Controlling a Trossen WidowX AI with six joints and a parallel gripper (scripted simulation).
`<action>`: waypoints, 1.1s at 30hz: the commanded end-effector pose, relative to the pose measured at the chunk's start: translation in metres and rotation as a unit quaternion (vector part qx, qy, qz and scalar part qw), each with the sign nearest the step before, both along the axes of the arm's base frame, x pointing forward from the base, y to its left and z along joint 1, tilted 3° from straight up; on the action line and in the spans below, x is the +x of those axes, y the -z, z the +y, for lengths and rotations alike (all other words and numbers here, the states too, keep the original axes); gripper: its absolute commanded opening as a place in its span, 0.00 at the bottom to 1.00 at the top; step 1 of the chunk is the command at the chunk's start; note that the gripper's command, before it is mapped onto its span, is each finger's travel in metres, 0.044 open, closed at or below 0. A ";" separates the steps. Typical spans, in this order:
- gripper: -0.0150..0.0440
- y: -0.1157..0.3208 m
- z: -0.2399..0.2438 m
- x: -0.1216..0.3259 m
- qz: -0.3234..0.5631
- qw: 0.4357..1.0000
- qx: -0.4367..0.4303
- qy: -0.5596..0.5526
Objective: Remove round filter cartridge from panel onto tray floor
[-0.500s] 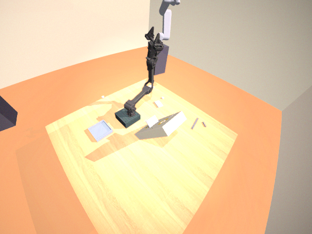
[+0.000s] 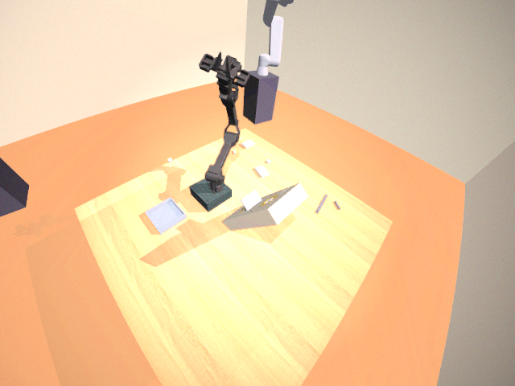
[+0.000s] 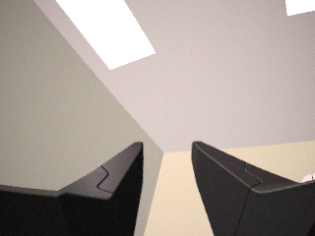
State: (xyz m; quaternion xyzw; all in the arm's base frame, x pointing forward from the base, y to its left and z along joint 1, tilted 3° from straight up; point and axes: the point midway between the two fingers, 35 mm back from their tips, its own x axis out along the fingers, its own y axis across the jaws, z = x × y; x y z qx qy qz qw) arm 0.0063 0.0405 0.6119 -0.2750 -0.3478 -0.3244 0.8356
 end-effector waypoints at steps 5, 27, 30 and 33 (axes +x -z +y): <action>0.43 0.053 -0.080 0.091 0.073 0.947 0.238 -0.201; 0.43 0.333 -0.006 0.270 0.360 0.469 0.752 -0.290; 0.43 0.336 -0.004 0.270 0.362 0.466 0.755 -0.288; 0.43 0.336 -0.004 0.270 0.362 0.466 0.755 -0.288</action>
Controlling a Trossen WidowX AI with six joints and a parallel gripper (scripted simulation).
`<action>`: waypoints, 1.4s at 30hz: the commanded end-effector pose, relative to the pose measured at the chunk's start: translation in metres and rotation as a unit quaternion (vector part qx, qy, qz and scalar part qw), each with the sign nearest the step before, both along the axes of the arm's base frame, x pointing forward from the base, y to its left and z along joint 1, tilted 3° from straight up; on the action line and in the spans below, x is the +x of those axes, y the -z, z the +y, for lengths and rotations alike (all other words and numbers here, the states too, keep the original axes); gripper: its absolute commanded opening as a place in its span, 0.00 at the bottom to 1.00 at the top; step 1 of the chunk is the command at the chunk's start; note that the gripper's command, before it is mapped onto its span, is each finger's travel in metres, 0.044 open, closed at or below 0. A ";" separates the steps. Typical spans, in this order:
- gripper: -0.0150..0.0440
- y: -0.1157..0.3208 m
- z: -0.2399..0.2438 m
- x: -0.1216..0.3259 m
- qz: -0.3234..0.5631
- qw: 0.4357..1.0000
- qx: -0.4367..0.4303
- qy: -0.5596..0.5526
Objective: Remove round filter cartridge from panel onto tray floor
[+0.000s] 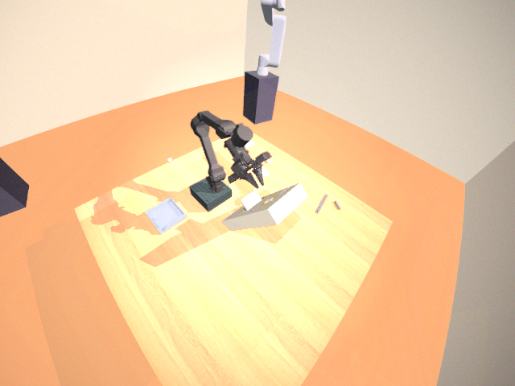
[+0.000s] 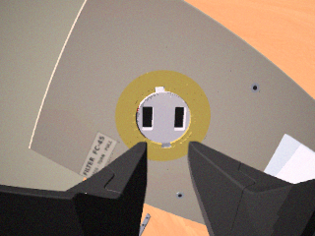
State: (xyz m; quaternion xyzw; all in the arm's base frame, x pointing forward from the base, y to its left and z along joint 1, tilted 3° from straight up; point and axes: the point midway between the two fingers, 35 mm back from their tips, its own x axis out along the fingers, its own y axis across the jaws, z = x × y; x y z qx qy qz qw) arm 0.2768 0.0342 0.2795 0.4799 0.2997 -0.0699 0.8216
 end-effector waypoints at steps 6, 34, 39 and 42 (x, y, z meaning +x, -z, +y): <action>0.43 0.004 0.002 0.001 0.008 1.000 0.006 0.002; 0.43 0.028 0.010 0.037 0.007 1.000 0.007 0.002; 0.43 0.033 0.012 0.043 0.007 1.000 0.007 0.002; 0.43 0.034 0.012 0.044 0.007 1.000 0.007 0.002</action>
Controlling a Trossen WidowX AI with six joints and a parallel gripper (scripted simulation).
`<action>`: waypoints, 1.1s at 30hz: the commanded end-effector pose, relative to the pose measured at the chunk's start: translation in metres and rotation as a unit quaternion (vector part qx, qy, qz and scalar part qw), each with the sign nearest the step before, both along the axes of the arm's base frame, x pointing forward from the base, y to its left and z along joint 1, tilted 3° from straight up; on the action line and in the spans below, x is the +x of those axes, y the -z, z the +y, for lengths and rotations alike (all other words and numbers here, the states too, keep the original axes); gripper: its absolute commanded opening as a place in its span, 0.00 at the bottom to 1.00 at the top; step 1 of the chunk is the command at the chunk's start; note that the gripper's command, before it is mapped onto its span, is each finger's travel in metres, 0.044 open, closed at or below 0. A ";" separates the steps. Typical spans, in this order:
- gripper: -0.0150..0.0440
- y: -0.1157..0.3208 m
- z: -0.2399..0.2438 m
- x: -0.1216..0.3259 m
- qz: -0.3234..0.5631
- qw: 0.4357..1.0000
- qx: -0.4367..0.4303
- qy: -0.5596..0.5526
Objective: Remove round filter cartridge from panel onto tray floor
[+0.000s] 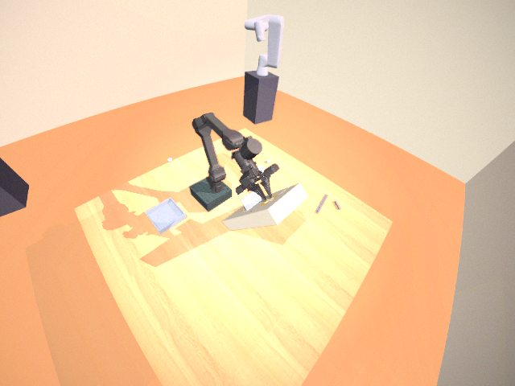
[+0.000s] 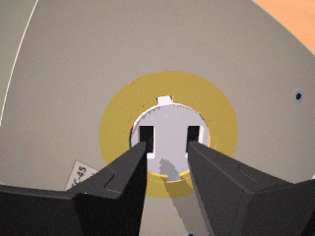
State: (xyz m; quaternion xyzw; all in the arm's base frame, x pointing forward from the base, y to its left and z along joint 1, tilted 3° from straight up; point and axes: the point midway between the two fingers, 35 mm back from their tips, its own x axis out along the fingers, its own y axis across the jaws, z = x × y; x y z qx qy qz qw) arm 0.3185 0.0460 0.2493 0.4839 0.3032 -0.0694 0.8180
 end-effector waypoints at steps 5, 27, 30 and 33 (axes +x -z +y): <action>0.43 0.005 0.000 0.002 0.003 1.000 0.001 0.003; 0.43 0.004 0.000 0.004 0.003 1.000 0.001 0.003; 0.43 0.005 0.000 0.005 0.003 1.000 0.001 0.003; 0.43 0.005 0.000 0.006 0.003 1.000 0.001 0.003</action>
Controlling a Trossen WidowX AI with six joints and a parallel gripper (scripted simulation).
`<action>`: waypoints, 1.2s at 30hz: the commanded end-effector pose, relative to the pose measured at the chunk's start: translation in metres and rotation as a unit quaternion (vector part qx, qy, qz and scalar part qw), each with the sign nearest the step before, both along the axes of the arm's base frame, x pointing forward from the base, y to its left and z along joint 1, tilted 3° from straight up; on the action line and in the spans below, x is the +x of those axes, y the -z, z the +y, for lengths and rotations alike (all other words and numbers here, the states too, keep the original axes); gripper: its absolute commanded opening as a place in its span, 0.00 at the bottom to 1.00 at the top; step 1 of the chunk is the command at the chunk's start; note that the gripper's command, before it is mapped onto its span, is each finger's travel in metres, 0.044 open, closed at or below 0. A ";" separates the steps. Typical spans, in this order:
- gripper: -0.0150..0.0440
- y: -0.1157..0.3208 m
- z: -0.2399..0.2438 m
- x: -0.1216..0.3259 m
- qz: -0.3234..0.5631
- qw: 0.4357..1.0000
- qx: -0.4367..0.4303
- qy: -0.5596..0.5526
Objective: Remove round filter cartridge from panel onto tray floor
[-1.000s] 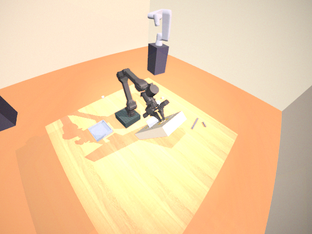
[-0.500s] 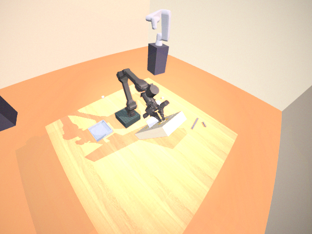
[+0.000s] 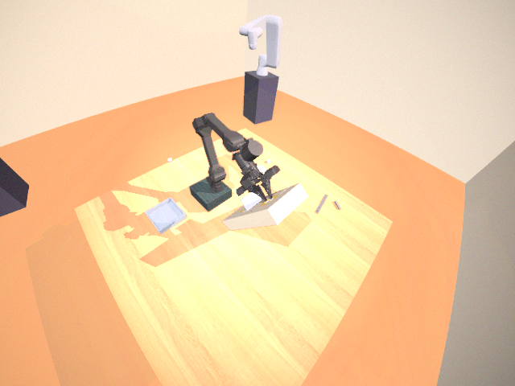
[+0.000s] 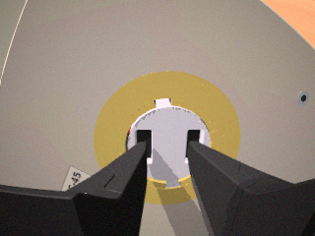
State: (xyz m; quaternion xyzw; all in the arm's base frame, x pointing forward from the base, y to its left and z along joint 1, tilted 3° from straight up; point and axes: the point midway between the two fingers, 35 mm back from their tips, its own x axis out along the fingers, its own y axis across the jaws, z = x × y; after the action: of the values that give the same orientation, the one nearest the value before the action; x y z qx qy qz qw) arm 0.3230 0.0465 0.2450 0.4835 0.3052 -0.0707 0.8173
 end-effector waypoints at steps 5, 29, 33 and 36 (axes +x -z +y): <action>0.43 0.001 0.000 0.001 0.001 1.000 0.002 0.003; 0.43 0.008 0.002 0.010 0.000 1.000 0.002 0.003; 0.43 0.008 0.002 0.011 0.000 1.000 0.002 0.003; 0.43 0.009 0.002 0.012 0.000 1.000 0.002 0.003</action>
State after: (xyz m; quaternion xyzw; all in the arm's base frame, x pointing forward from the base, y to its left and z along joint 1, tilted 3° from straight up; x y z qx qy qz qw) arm 0.3317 0.0478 0.2383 0.4834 0.3037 -0.0714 0.8179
